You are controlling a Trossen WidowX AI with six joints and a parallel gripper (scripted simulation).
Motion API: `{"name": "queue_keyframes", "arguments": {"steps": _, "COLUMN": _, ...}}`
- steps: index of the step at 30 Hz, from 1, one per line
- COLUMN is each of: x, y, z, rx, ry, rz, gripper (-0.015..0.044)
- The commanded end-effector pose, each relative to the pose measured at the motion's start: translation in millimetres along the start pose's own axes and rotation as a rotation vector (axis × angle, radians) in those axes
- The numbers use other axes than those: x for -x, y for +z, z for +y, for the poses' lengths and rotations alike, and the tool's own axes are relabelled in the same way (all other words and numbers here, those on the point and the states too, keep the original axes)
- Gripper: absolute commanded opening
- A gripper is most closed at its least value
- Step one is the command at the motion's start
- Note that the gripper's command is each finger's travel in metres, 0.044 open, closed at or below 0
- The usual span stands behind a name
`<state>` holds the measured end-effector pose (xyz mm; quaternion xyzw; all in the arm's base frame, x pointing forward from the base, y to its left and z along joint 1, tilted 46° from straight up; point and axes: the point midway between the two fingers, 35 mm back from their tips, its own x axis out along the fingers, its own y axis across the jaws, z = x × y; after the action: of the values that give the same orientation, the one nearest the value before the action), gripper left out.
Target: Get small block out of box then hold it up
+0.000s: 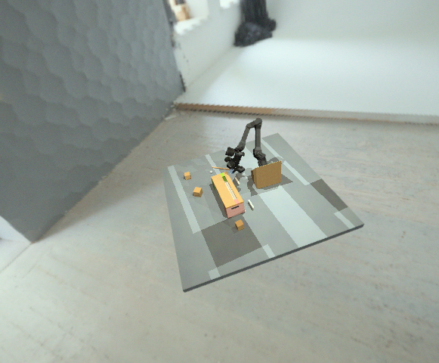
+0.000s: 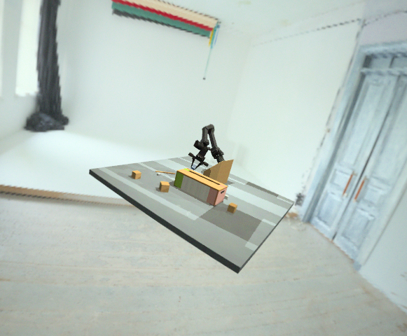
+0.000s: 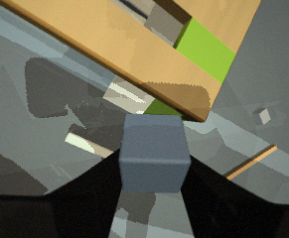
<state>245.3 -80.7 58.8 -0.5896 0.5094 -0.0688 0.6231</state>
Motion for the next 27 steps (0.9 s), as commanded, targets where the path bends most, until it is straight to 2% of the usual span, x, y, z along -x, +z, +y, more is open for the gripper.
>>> {"name": "queue_keyframes", "arguments": {"steps": 1, "x": 3, "y": 1, "z": -2, "rx": 0.146, "ry": -0.010, "rz": 0.002, "gripper": 0.0000}}
{"name": "queue_keyframes", "arguments": {"steps": 27, "x": 21, "y": 3, "z": -7, "rx": 1.132, "ry": -0.051, "rz": 0.050, "gripper": 0.0000}}
